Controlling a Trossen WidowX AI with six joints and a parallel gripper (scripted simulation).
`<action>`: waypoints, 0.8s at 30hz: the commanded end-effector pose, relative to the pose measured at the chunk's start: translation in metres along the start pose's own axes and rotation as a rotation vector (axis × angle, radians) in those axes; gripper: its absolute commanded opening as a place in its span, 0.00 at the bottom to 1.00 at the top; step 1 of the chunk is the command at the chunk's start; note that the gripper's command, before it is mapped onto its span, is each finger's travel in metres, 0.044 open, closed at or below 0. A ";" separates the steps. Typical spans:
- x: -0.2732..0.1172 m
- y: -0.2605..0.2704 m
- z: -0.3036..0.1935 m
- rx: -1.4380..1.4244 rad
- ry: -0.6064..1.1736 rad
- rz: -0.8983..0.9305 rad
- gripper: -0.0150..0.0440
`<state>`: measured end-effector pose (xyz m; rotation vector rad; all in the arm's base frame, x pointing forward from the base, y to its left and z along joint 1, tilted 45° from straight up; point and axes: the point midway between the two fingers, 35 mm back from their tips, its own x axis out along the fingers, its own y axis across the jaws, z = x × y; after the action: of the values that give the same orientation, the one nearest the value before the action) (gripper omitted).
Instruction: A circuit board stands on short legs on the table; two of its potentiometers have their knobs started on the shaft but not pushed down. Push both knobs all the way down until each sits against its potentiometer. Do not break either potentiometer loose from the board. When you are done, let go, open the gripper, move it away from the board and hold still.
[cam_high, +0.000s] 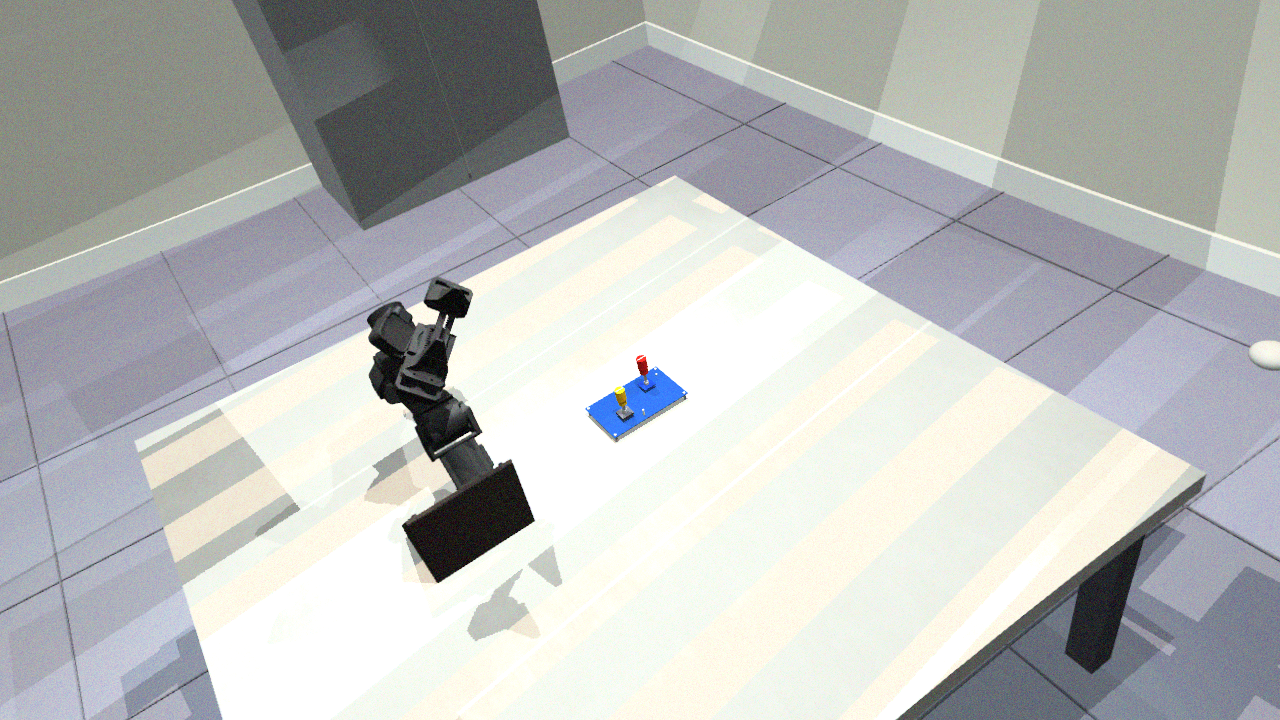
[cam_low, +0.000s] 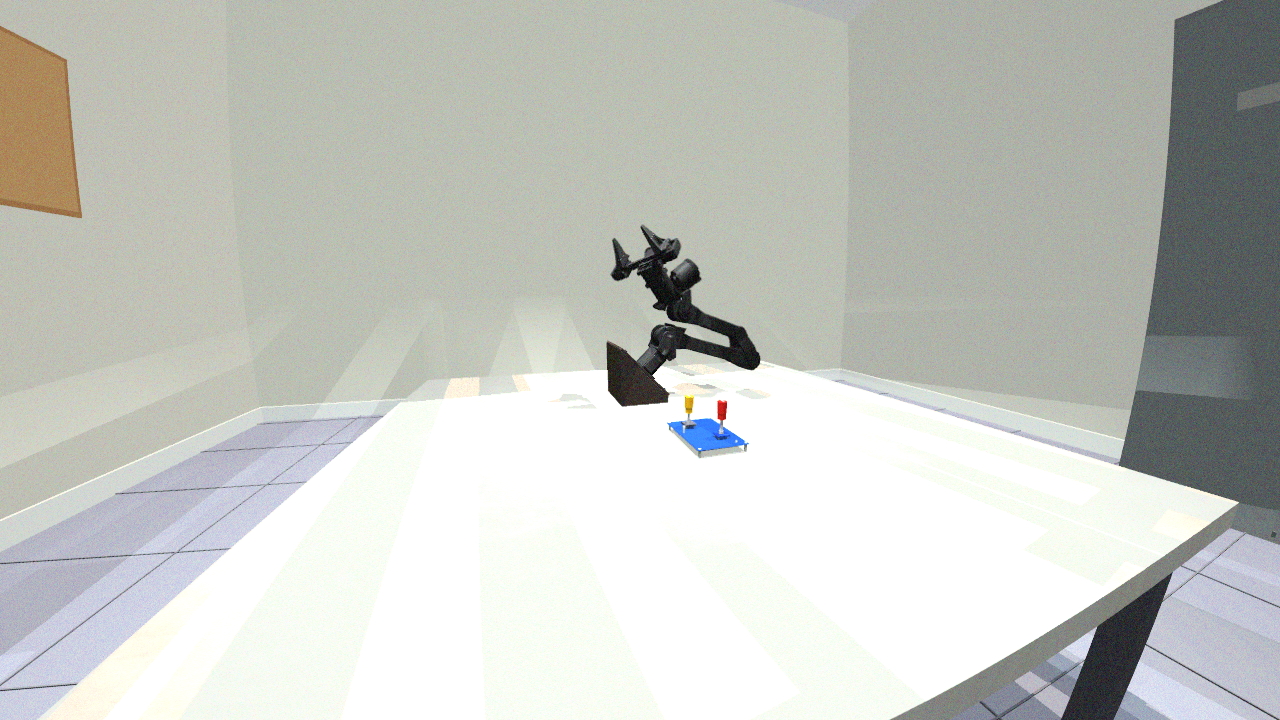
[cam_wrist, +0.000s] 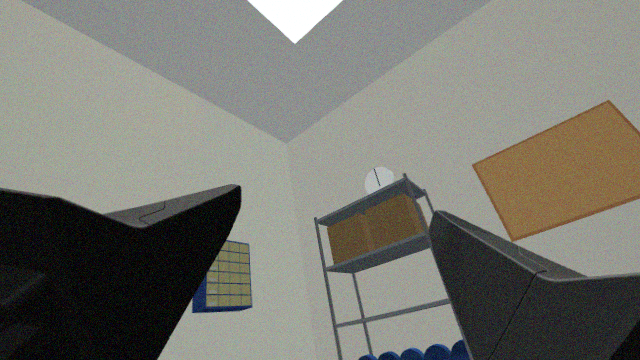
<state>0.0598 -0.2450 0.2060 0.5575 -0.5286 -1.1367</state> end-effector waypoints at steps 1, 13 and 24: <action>0.000 0.000 -0.001 -0.002 0.005 -0.001 0.89; 0.023 0.013 -0.047 -0.171 0.332 0.002 0.35; 0.029 0.029 -0.097 -0.330 0.649 0.073 0.25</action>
<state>0.1385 -0.2532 0.1627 0.5789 0.0986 -0.9430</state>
